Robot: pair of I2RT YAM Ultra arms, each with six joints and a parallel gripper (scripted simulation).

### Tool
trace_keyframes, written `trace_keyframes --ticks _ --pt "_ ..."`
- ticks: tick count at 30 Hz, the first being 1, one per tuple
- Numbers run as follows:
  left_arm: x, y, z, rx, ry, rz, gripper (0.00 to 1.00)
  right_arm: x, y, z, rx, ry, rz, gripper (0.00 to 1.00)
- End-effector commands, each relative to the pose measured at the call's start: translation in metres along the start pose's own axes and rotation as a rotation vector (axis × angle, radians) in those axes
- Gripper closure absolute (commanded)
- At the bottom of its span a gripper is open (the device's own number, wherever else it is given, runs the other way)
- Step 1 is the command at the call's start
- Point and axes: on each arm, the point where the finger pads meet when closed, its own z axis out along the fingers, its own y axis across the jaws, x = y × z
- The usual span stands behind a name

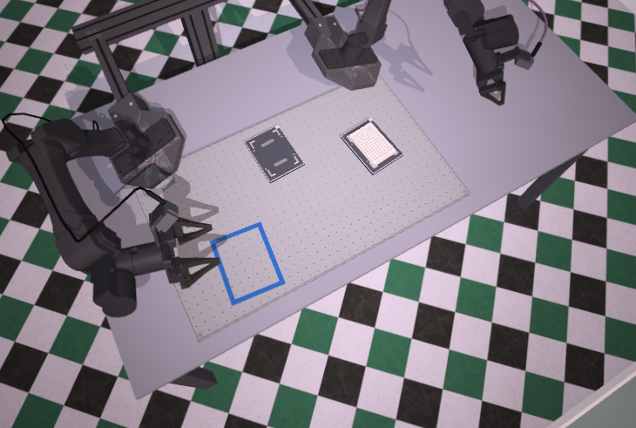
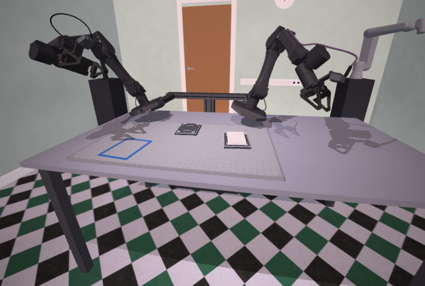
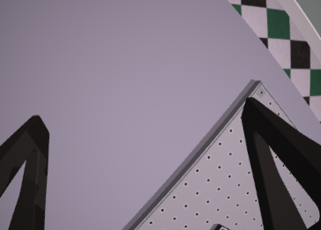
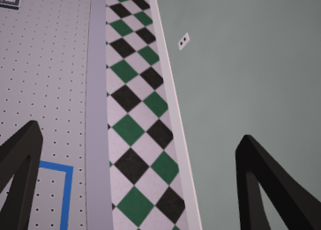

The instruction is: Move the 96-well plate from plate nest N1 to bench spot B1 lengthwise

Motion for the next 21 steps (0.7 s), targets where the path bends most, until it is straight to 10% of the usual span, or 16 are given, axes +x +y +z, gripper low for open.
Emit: trace_keyframes --ticks 1,9,21 --pt "-0.004 -0.001 -0.002 0.004 -0.011 -0.003 0.0 -0.004 -0.001 -0.001 0.004 -0.003 -0.011 0.0" --pt "-0.001 -0.011 -0.008 0.05 -0.052 0.051 0.0 0.013 -0.014 0.025 0.05 0.089 0.002 0.0" --pt "0.101 -0.042 -0.041 0.185 -0.082 0.34 0.0 -0.012 0.031 0.185 0.176 0.166 0.124 0.0"
